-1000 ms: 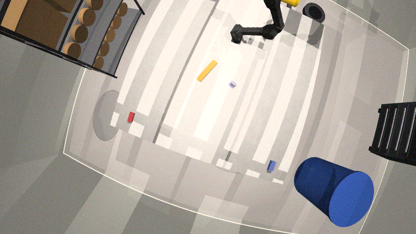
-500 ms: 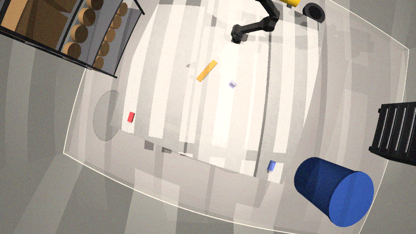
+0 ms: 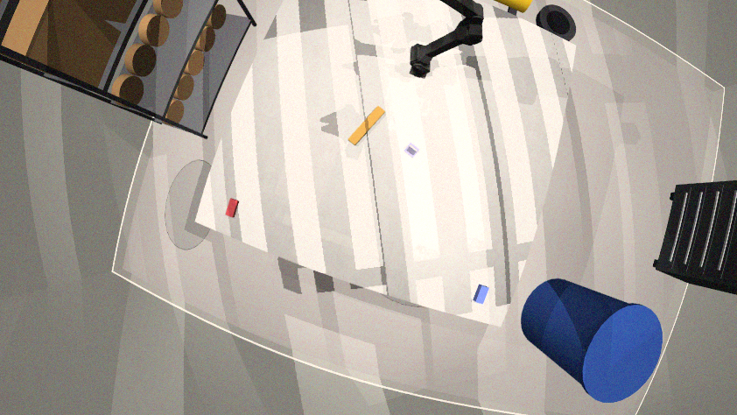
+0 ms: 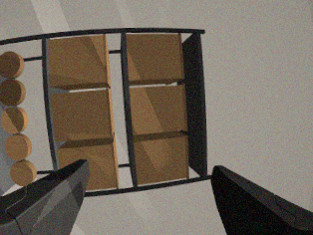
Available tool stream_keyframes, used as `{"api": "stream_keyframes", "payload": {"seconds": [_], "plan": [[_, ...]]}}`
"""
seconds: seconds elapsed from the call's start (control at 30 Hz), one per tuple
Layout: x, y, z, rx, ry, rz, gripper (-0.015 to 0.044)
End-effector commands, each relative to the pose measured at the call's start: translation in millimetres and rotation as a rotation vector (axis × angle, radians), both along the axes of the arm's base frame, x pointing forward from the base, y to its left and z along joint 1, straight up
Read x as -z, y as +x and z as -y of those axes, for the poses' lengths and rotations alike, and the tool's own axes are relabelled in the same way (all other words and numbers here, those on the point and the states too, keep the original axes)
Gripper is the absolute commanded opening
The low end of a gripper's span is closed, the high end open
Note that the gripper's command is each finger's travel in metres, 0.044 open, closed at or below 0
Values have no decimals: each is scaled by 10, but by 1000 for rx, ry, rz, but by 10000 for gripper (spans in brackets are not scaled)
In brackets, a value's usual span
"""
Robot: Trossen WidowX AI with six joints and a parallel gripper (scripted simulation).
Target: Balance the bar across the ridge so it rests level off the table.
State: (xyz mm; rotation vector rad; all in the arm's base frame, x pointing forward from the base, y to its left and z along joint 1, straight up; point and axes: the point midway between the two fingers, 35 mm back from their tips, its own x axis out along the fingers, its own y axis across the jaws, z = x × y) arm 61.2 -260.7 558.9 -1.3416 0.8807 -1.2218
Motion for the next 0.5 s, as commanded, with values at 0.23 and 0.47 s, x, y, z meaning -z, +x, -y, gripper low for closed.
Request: {"api": "stream_keyframes", "payload": {"seconds": [0.23,0.47], "plan": [[830,668,361,-184,349,142,315],[1387,1089,397,-253,587,211,315]]}}
